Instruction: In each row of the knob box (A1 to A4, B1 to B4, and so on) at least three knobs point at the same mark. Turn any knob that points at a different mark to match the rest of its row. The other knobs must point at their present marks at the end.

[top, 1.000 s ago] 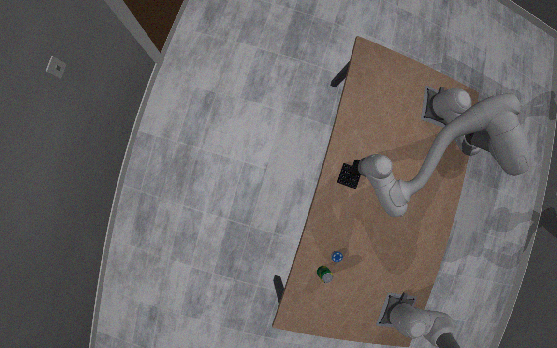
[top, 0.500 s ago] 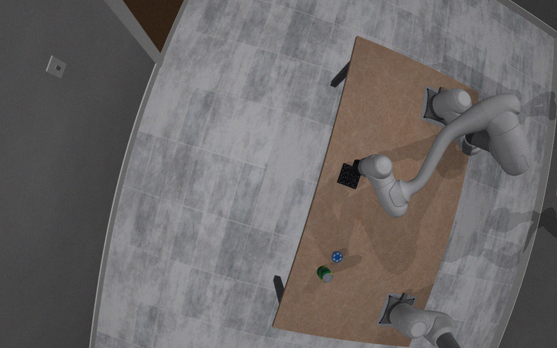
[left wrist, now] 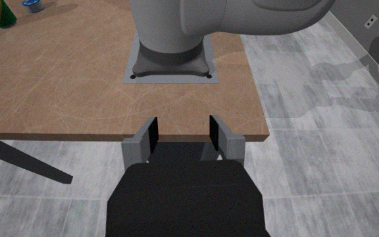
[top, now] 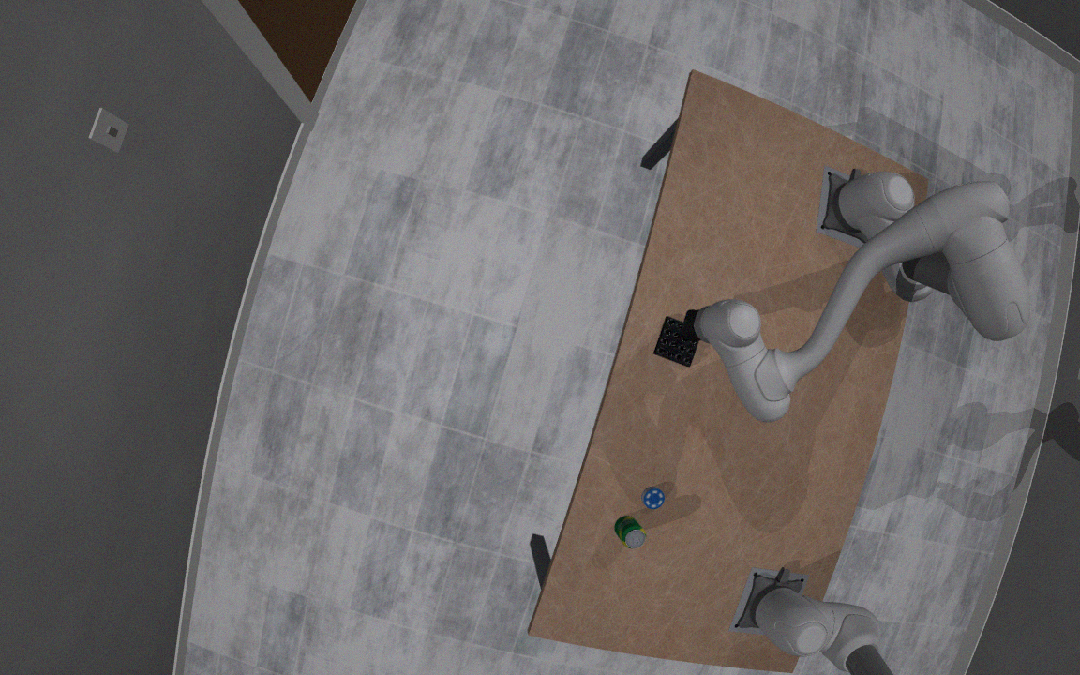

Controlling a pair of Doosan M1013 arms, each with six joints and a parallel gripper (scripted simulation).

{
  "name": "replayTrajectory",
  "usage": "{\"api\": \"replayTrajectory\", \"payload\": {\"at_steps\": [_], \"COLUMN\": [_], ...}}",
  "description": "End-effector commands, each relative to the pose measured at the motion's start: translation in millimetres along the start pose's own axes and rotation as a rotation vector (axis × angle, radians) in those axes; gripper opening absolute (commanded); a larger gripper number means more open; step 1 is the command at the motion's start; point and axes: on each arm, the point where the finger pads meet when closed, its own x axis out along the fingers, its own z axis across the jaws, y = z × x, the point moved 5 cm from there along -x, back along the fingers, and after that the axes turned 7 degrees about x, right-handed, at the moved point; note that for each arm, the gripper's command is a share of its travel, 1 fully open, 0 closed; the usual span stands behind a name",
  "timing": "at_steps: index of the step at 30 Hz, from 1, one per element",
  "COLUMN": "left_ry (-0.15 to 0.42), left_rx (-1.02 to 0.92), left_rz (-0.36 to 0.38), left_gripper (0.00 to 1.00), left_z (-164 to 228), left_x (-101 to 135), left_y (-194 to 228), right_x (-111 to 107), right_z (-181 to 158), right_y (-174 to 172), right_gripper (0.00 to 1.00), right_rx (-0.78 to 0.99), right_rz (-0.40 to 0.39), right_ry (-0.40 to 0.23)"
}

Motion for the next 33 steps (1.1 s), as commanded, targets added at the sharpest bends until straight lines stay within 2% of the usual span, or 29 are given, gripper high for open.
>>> {"api": "replayTrajectory", "payload": {"at_steps": [1, 20, 33], "left_ry": [-0.002, -0.002, -0.002], "left_rx": [-0.011, -0.011, -0.011], "left_rz": [-0.012, -0.012, -0.012], "left_gripper": [1.0, 1.0, 1.0], "left_z": [2, 2, 2], "left_x": [-3, -3, -3], "left_y": [-1, -1, -1], "right_x": [2, 2, 16], "right_z": [3, 4, 3], "right_y": [5, 5, 5], "right_gripper": [0.46, 0.46, 0.46], "right_rx": [0.001, 0.001, 0.001], "right_rz": [0.002, 0.002, 0.003], "right_ry": [-0.005, -0.005, -0.004]}}
